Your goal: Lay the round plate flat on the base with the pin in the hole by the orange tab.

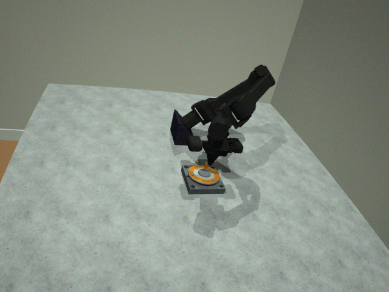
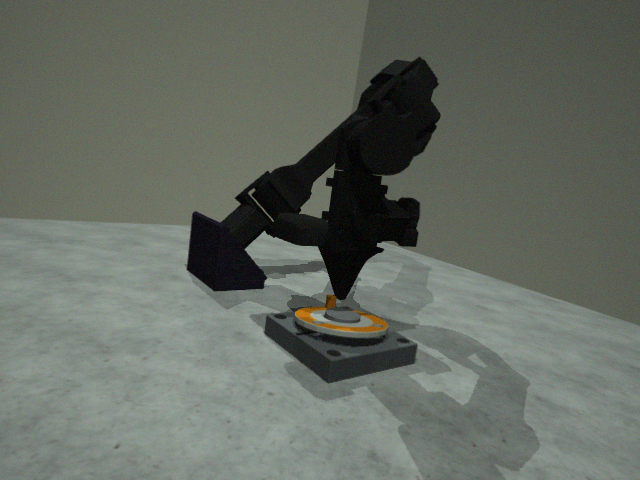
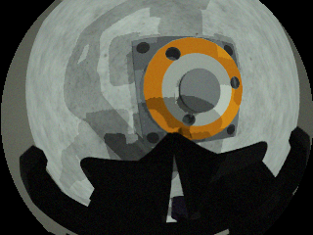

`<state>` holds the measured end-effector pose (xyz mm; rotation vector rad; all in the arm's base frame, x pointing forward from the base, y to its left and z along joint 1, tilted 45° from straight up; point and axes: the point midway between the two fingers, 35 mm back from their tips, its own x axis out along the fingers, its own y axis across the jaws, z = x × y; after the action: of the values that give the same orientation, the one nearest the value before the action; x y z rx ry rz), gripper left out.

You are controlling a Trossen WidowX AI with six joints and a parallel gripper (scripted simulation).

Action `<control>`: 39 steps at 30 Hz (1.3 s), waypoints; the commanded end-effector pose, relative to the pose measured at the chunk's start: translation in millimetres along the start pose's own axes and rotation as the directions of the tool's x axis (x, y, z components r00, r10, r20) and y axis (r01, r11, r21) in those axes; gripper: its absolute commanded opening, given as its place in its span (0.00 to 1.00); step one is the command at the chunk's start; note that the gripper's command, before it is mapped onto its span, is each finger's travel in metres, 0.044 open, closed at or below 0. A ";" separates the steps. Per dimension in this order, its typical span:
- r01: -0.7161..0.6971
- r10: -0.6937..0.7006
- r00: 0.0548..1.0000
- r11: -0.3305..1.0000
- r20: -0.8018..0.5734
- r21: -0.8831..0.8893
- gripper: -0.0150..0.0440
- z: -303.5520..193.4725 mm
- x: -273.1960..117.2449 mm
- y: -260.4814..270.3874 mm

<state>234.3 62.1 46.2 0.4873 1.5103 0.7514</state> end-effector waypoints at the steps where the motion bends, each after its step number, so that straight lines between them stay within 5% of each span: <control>1: 0.007 -0.007 1.000 1.000 -0.019 0.008 0.25 -6.4 3.0 -5.0; 39: 0.009 -0.009 1.000 1.000 -0.019 0.007 0.25 -8.1 2.0 -40.9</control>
<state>229.9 38.3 20.7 0.4907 1.5303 0.7483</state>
